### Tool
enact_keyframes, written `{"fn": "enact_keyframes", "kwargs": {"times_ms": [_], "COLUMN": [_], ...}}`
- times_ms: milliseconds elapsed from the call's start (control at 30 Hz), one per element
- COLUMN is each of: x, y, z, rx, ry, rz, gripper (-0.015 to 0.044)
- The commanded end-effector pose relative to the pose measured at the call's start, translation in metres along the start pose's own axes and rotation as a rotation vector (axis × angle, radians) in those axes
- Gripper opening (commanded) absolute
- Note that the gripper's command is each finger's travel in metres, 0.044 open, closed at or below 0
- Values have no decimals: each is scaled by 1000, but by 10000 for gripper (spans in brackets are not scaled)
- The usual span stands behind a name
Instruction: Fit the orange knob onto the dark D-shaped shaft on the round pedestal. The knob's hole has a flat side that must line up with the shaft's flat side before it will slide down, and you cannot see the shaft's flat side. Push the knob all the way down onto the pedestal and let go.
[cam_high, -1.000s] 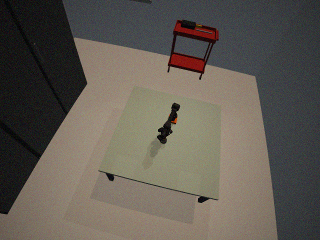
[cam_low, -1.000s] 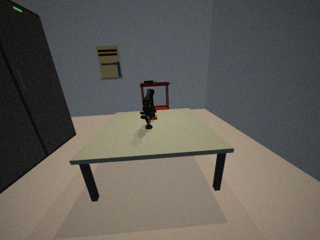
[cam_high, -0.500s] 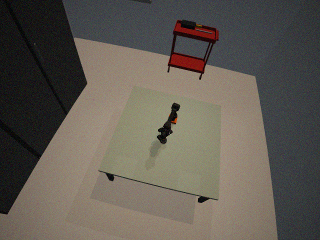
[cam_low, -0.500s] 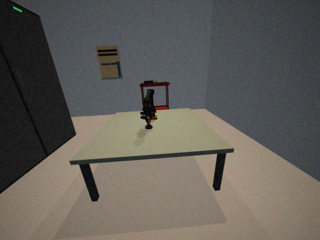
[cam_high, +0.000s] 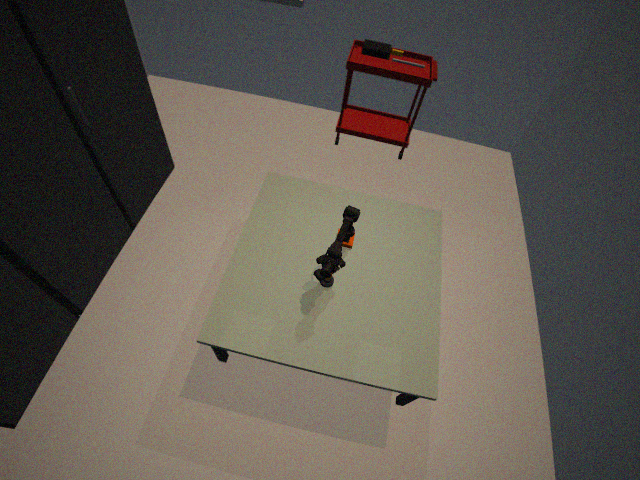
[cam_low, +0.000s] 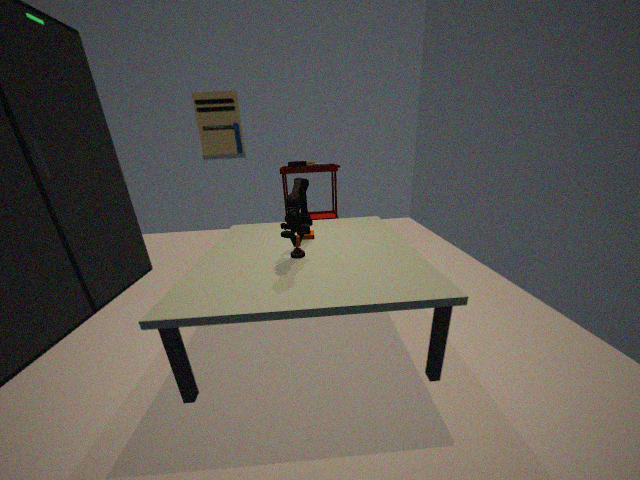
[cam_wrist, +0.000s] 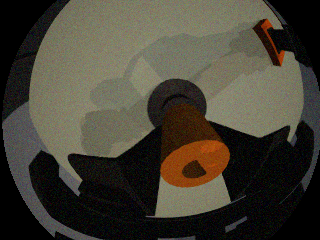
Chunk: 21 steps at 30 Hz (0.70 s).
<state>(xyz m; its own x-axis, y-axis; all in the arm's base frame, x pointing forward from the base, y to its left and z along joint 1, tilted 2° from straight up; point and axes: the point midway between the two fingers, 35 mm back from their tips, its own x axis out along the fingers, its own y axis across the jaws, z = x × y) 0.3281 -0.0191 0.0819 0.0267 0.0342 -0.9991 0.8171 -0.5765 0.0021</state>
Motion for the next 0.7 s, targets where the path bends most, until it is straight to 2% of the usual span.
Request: {"fn": "enact_keyframes", "kwargs": {"times_ms": [0, 100, 667], "x": [-3, -2, 2], "y": [1, 2, 1], "z": [-1, -1, -1], "rx": [99, 183, 183], "ry": [3, 3, 3], "rz": [4, 4, 4], "gripper": [0, 0, 0]}}
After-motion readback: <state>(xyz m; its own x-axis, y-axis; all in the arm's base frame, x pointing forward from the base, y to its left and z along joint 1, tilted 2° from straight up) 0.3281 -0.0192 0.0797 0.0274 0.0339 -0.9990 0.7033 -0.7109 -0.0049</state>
